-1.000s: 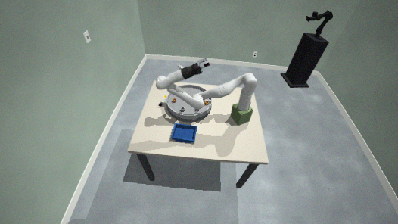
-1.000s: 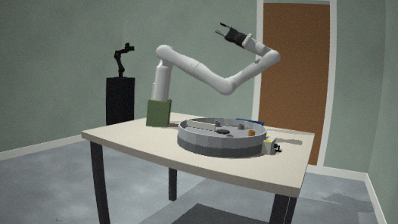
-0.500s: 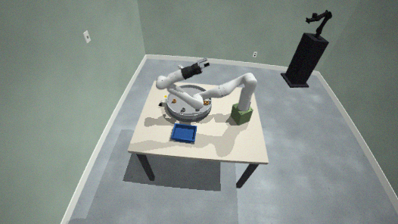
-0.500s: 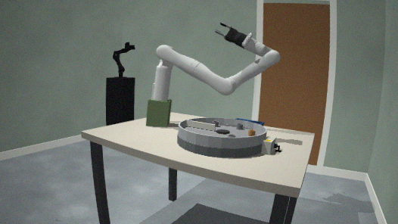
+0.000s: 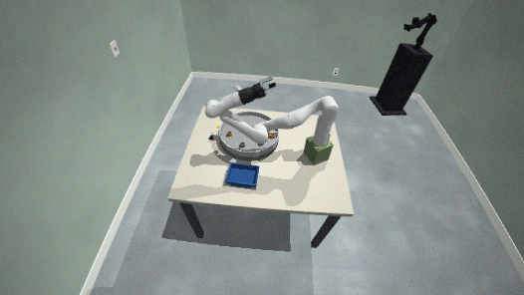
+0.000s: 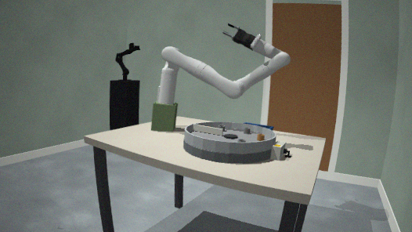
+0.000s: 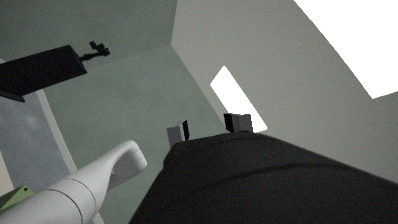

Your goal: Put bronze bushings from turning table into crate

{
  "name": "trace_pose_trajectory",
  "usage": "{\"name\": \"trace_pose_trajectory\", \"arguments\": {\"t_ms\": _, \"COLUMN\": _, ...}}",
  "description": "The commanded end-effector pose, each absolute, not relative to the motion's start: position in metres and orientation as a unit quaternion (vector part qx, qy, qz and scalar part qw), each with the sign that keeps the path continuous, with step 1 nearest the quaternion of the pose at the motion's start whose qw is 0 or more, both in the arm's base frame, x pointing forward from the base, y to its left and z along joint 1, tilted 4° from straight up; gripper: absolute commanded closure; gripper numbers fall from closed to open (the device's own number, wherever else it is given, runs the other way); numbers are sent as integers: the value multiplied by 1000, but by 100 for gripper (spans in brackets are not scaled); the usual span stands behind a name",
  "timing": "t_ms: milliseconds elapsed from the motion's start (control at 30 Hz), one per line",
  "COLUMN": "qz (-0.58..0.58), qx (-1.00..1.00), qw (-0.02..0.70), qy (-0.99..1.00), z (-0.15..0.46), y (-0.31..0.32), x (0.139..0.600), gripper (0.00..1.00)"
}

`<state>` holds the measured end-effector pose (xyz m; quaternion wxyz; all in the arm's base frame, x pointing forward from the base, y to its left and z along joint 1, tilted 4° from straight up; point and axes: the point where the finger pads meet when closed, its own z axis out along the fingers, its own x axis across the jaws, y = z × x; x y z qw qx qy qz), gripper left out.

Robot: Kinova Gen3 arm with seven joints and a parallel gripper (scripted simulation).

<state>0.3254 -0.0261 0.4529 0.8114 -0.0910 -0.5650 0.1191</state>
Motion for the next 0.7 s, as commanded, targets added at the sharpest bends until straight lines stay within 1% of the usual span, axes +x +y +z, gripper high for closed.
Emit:
{"name": "trace_pose_trajectory", "arguments": {"t_ms": 0, "qz": 106, "qx": -115, "qw": 735, "qy": -660, "z": 428, "y": -27, "x": 336, "gripper": 0}}
{"name": "trace_pose_trajectory", "arguments": {"t_ms": 100, "qz": 106, "qx": -115, "qw": 735, "qy": -660, "z": 428, "y": -27, "x": 336, "gripper": 0}}
{"name": "trace_pose_trajectory", "arguments": {"t_ms": 133, "qz": 116, "qx": -96, "qw": 797, "qy": -585, "z": 448, "y": -26, "x": 326, "gripper": 0}}
{"name": "trace_pose_trajectory", "arguments": {"t_ms": 267, "qz": 106, "qx": -115, "qw": 735, "qy": -660, "z": 426, "y": -27, "x": 329, "gripper": 0}}
{"name": "trace_pose_trajectory", "arguments": {"t_ms": 667, "qz": 106, "qx": -115, "qw": 735, "qy": -660, "z": 426, "y": -27, "x": 329, "gripper": 0}}
